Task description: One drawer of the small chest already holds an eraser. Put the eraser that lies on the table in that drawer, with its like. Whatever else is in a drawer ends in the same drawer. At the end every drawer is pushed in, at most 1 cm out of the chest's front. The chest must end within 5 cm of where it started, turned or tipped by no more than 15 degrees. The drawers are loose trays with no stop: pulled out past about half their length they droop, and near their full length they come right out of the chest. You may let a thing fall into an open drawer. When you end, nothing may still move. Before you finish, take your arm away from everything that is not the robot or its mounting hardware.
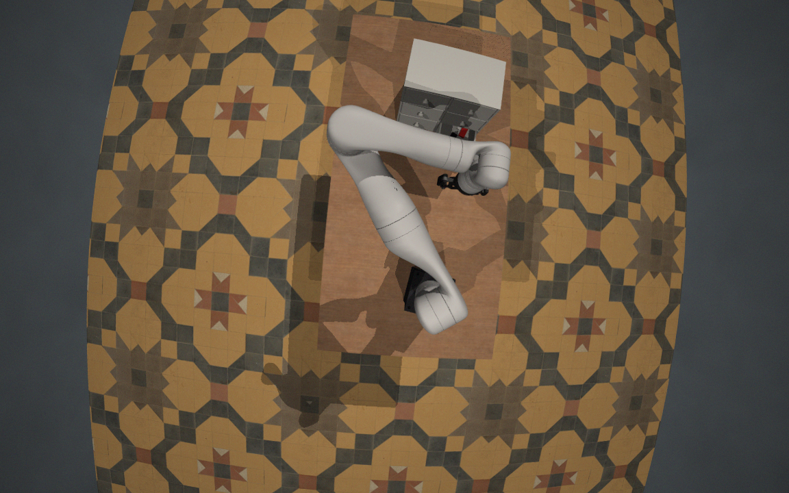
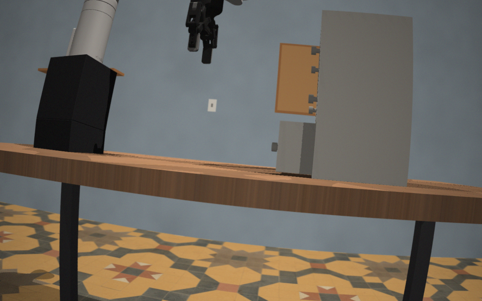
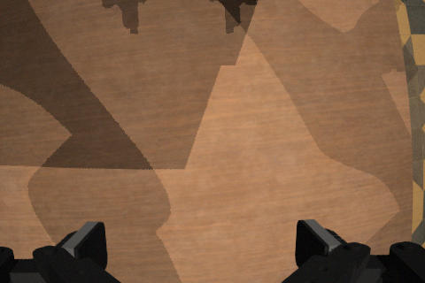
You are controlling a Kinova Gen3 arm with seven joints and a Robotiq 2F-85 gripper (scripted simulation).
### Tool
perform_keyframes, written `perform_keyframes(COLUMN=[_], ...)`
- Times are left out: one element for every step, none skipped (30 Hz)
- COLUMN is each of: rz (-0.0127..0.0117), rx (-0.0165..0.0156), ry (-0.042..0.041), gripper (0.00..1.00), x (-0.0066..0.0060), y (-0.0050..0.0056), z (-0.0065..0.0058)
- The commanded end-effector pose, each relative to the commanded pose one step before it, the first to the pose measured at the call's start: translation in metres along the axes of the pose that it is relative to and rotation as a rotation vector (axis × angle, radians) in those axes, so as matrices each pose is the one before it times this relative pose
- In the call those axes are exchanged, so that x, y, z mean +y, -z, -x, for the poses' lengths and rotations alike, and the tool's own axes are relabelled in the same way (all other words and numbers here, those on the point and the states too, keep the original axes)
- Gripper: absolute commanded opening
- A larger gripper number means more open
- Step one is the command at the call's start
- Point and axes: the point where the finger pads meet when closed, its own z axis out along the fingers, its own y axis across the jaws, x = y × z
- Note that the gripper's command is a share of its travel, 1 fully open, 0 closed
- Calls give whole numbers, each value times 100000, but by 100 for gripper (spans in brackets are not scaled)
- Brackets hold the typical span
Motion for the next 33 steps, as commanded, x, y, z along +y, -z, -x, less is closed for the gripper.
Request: perform_keyframes(rz=[-52, -22, -26, -31, -35, -39, -43, -46, -49, -50, 0, 0, -51, -50, -48, -44, -38, -30, -19, -7, 9, 27, 48, 72, 99, 129, 162, 0, 0, 199, 198, 171, 141], rx=[282, 129, 158, 190, 223, 259, 296, 334, 374, 415, 0, 0, 457, 500, 543, 587, 631, 675, 719, 763, 806, 849, 891, 931, 971, 1009, 1045, 0, 0, 984, 647, 715, 787], ry=[-28, 9, 11, 12, 14, 16, 17, 18, 19, 19, 0, 0, 19, 18, 17, 15, 12, 9, 5, 1, -4, -9, -15, -22, -28, -35, -41, 0, 0, -13, 124, 116, 106], gripper=[100, 100, 100, 100, 100, 100, 100, 100, 100, 100, 100, 100, 100, 100, 100, 100, 100, 100, 100, 100, 100, 100, 100, 100, 100, 100, 100, 100, 100, 100, 100, 100, 100], x=[-6, -5, -6, -7, -8, -9, -10, -11, -12, -12, 0, 0, -12, -12, -12, -11, -10, -9, -6, -4, 0, 4, 9, 14, 21, 28, 37, 0, 0, 51, 69, 59, 48], y=[7, -22, -26, -31, -36, -42, -47, -52, -56, -61, 0, 0, -65, -69, -72, -74, -76, -76, -76, -75, -73, -69, -64, -59, -51, -43, -33, 0, 0, -60, -206, -199, -190], z=[-36, -12, -15, -18, -20, -23, -27, -30, -33, -36, 0, 0, -39, -42, -45, -48, -51, -53, -55, -58, -60, -61, -63, -65, -66, -67, -68, 0, 0, -46, 44, 33, 21])
